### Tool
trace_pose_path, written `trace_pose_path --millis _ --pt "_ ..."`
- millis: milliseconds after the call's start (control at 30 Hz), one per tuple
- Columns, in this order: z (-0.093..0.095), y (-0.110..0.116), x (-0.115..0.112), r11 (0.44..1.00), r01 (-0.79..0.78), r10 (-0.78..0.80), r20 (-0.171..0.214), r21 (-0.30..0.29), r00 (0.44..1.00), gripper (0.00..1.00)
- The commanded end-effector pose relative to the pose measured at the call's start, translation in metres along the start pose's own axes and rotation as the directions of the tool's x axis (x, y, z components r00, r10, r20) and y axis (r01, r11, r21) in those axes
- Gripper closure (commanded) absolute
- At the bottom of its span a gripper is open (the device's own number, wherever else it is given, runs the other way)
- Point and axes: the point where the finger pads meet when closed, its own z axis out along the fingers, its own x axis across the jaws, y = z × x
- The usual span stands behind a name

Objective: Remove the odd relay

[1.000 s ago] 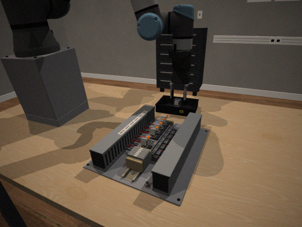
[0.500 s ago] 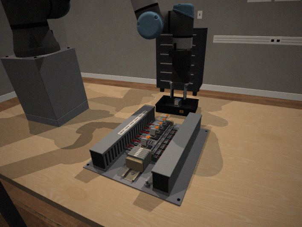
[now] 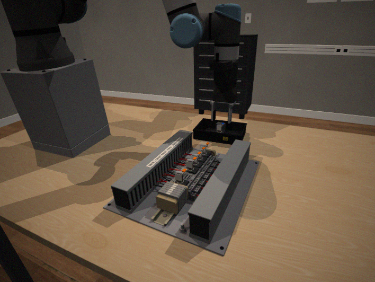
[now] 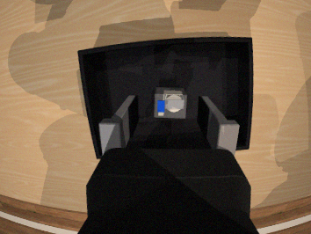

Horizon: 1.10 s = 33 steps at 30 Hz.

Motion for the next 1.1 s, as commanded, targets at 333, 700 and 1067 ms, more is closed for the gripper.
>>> trace_pose_path --millis 333,700,1067 --pt "-0.002 0.001 0.001 1.000 0.001 -0.001 0.000 0.000 1.000 0.02" --pt "-0.044 0.001 0.001 1.000 0.001 -0.001 0.000 0.000 1.000 0.02" --pt "-0.080 0.001 0.001 1.000 0.001 -0.001 0.000 0.000 1.000 0.02"
